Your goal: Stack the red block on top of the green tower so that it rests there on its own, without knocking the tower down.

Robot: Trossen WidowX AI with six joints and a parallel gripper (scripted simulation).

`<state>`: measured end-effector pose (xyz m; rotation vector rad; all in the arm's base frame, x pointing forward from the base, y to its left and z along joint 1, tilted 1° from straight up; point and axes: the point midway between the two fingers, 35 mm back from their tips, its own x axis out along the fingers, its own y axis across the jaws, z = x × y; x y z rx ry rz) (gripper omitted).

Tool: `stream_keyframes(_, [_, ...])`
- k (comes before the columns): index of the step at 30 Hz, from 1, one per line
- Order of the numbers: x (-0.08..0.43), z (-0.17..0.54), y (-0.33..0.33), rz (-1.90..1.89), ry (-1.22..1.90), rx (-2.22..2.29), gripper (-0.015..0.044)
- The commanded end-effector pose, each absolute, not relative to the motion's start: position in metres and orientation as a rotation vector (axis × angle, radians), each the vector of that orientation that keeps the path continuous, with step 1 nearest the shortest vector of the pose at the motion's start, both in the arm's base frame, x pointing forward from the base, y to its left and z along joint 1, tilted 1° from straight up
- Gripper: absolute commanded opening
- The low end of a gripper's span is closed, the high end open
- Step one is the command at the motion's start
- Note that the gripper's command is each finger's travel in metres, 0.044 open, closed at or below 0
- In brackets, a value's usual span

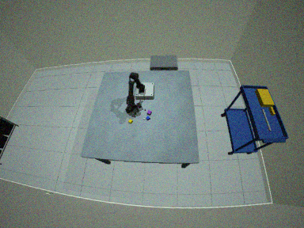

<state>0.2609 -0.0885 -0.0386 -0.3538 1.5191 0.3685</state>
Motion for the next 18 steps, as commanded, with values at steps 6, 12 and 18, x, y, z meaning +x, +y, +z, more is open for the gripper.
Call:
stream_keyframes(6, [0.261, -0.036, -0.088, 0.367, 1.518, -0.348, 0.0000])
stream_keyframes(12, [0.261, -0.013, -0.089, 0.367, 1.518, -0.348, 0.0000])
stream_keyframes(18, [0.260, 0.019, -0.090, 0.366, 1.518, -0.348, 0.0000])
